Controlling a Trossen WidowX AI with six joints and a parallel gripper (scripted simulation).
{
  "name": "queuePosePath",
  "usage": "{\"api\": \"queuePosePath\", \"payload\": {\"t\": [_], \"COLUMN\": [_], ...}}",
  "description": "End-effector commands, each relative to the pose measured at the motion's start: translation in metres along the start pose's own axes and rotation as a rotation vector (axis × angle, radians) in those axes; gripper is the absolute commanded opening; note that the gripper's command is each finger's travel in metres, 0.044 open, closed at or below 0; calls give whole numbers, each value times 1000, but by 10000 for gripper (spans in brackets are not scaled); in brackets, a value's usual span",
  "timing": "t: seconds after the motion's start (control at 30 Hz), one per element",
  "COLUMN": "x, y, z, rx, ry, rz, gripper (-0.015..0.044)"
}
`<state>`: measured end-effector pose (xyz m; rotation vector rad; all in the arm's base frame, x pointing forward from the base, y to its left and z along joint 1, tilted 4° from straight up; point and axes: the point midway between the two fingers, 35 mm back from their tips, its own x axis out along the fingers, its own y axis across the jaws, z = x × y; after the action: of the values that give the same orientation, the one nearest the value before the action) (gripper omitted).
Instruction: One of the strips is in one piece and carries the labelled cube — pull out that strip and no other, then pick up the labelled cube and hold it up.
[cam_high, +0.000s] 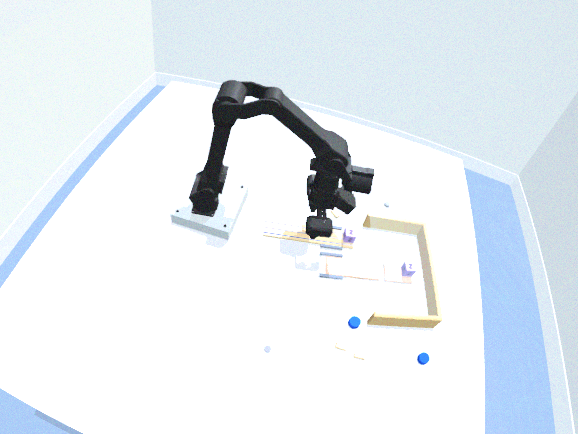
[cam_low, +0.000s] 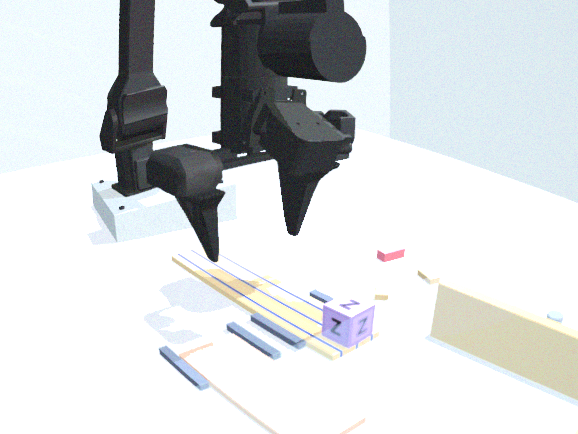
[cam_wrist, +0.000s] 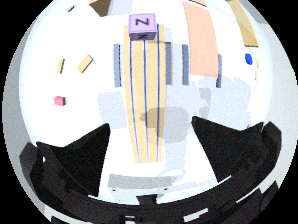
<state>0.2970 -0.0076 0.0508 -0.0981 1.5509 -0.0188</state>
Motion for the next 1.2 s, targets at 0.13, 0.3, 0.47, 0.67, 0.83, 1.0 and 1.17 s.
{"api": "queuePosePath", "payload": {"t": [0.13,0.3,0.47,0.67,0.83,1.0,1.17], "x": [-4,-7,-10,-13,-17,-15,-7], "y": [0,0,0,1,3,3,3], "z": [30,49,67,89,108,112,113], "rx": [-3,-3,-3,-3,-3,-3,-3], "ry": [-4,-5,-7,-8,-10,-10,-10], "rz": [3,3,3,4,4,4,4], "gripper": [440,440,440,440,440,361,250]}}
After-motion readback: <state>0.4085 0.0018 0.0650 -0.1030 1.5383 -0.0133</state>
